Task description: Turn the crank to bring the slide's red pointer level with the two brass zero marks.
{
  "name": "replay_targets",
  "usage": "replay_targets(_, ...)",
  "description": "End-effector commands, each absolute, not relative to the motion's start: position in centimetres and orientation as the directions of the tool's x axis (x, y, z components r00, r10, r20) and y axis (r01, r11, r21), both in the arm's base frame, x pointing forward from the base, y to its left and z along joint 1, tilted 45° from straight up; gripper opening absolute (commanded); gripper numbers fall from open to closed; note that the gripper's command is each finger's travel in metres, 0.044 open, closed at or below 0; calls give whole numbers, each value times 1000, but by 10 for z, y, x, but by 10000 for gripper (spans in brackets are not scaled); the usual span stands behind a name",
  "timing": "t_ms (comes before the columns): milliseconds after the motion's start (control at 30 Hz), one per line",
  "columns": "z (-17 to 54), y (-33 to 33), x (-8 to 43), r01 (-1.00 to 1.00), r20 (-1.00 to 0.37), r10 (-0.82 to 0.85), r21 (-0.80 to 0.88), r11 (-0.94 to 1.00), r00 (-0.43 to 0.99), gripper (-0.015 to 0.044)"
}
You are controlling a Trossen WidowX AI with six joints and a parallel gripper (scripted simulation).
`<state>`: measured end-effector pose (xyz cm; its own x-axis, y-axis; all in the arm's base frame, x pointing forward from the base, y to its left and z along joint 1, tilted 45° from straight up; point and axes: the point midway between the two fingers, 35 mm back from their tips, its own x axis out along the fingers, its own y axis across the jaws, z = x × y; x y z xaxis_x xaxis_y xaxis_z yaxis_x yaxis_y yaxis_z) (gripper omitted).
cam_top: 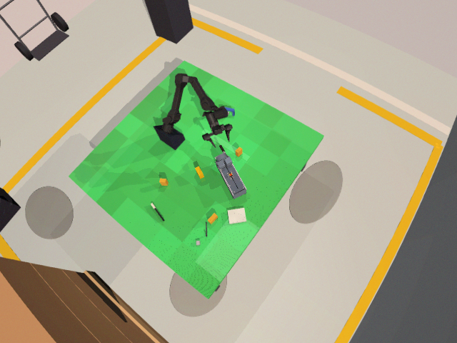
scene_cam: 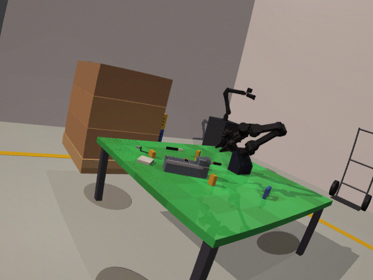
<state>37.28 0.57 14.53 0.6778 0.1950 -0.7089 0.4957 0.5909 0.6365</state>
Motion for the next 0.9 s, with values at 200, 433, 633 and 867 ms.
replay_targets(200,137,-8,397,391,-686,298,658,643,664,440)
replay_targets(433,121,-28,422,261,-636,392,689,676,665,440)
replay_targets(633,106,-49,439,138,-579,466,713,688,670,440)
replay_targets(867,86,-78,454,-16,-496,541,728,686,679,440)
